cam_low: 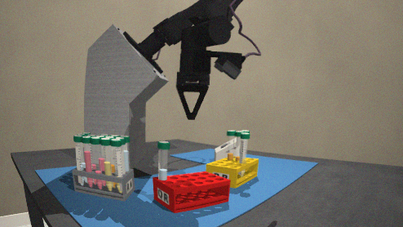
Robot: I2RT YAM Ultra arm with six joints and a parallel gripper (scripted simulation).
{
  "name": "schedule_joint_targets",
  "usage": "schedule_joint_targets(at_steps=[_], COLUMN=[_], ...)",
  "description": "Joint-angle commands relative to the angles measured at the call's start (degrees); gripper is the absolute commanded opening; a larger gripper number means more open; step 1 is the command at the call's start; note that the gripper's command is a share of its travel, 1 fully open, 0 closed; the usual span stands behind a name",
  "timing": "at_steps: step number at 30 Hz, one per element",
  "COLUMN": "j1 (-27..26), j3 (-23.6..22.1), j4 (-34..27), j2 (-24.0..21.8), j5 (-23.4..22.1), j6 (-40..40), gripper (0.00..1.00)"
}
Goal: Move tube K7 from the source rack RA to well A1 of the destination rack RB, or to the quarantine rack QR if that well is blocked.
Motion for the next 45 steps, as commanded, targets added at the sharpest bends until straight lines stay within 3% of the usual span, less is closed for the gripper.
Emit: schedule_joint_targets(at_steps=[1,4,11,28,36,45], j1=[1.43,3.47,2.79,14.94,14.37,21.15], j3=[-1.73,-2.19,-2.37,-5.19,-5.03,-6.64], j4=[0.47,-0.43,-0.45,-1.34,-1.31,-1.63], j2=[-3.39,-5.5,-6.03,-16.32,-16.83,-21.13], j5=[1.24,2.18,2.58,8.21,8.73,11.93], j6=[4.09,6.43,7.13,18.6,19.28,24.44], gripper=[0.0,0.0,0.0,0.0,0.0,0.0])
